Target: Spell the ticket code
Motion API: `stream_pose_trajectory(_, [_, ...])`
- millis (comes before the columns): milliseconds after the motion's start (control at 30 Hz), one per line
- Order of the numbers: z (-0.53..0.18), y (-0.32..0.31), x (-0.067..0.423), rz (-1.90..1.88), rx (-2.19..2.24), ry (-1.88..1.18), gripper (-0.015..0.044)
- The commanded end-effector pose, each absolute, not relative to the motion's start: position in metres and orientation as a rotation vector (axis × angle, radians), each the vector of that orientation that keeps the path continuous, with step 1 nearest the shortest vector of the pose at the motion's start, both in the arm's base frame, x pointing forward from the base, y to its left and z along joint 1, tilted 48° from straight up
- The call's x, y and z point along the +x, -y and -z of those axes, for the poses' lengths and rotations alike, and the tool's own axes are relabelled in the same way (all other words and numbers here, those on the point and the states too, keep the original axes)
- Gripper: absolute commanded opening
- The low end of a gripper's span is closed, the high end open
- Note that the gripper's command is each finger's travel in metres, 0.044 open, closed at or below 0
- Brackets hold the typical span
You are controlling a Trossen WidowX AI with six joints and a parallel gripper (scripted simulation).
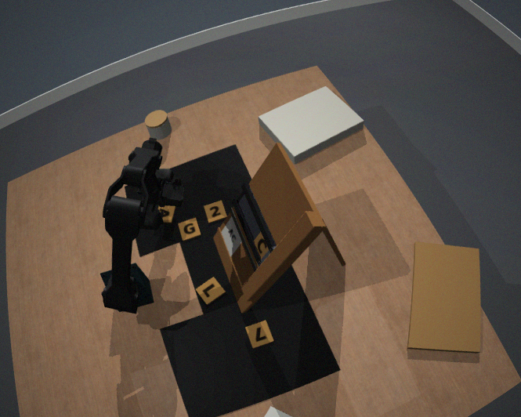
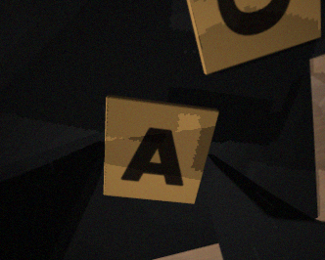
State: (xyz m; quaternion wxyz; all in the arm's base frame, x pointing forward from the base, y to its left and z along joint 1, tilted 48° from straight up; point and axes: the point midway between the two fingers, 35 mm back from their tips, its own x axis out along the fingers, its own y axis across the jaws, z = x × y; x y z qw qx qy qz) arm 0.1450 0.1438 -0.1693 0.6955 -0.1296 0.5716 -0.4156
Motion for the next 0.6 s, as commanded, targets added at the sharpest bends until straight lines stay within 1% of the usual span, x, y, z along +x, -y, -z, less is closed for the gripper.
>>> stream_pose_trajectory(0, [0.1671, -0.1462, 0.1449, 0.93, -0.284, -1.278, 0.0])
stream_pose_trajectory(567, [0.1608, -0.1524, 0.1457, 0.93, -0.284, -1.279, 0.0])
